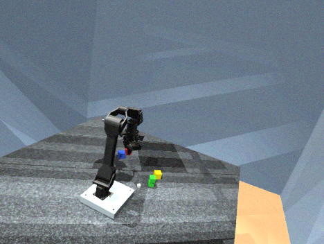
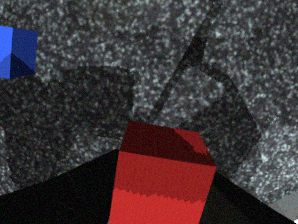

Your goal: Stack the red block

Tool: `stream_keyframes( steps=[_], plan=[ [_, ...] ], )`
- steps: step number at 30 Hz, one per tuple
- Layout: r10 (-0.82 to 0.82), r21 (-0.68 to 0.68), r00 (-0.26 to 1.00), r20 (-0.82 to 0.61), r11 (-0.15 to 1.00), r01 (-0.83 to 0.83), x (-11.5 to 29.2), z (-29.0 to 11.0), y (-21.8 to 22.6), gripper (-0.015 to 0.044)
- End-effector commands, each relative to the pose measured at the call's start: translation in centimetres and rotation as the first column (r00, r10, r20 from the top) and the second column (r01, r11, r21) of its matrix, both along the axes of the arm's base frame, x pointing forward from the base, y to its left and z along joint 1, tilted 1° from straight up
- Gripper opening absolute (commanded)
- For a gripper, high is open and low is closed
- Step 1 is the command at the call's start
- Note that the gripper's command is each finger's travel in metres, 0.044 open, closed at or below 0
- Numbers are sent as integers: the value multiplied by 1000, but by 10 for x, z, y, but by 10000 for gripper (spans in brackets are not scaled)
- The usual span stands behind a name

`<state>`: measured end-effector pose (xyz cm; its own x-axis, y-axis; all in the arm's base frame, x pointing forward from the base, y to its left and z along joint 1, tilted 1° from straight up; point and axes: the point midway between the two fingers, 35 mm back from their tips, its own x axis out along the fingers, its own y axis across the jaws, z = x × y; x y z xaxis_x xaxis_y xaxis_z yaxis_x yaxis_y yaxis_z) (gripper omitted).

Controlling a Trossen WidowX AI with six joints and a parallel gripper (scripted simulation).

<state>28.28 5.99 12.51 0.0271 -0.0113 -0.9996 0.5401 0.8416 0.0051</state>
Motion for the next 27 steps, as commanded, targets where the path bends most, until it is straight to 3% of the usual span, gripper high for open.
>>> stream_keyframes(
  steps=[1,27],
  plan=[
    [-4,-4,1000,-4,1000,4,0,3,0,0],
    [-9,-26,1000,1,1000,9,5,5,-118,0]
  ],
)
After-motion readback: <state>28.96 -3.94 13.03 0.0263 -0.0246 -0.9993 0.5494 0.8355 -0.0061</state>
